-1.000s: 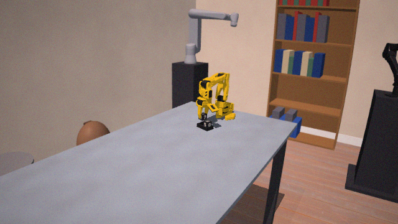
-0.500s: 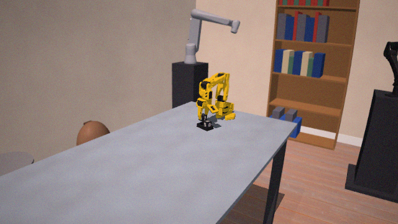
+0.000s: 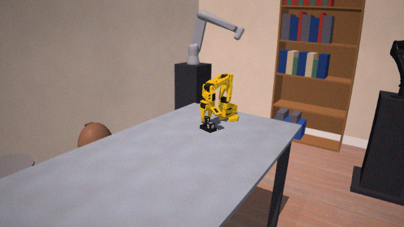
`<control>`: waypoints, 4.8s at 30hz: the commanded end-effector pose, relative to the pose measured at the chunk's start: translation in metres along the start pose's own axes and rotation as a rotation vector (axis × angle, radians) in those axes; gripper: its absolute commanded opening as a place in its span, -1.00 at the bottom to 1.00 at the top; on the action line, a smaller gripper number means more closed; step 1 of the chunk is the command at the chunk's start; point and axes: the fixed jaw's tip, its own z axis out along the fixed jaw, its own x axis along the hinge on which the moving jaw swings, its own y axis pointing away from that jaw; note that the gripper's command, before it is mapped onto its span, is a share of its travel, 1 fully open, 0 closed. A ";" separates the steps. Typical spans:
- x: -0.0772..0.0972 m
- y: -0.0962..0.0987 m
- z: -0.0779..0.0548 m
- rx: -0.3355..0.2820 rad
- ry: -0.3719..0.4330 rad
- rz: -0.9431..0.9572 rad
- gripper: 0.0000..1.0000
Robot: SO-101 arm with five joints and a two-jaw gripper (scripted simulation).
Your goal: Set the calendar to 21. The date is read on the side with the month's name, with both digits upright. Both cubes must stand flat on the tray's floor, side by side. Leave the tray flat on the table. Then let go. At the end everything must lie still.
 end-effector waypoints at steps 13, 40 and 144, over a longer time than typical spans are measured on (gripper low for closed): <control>0.000 -0.003 0.003 0.020 -0.005 0.010 -1.00; 0.000 -0.002 0.012 0.020 -0.005 0.010 -1.00; 0.000 -0.004 -0.023 0.020 -0.005 0.010 -0.29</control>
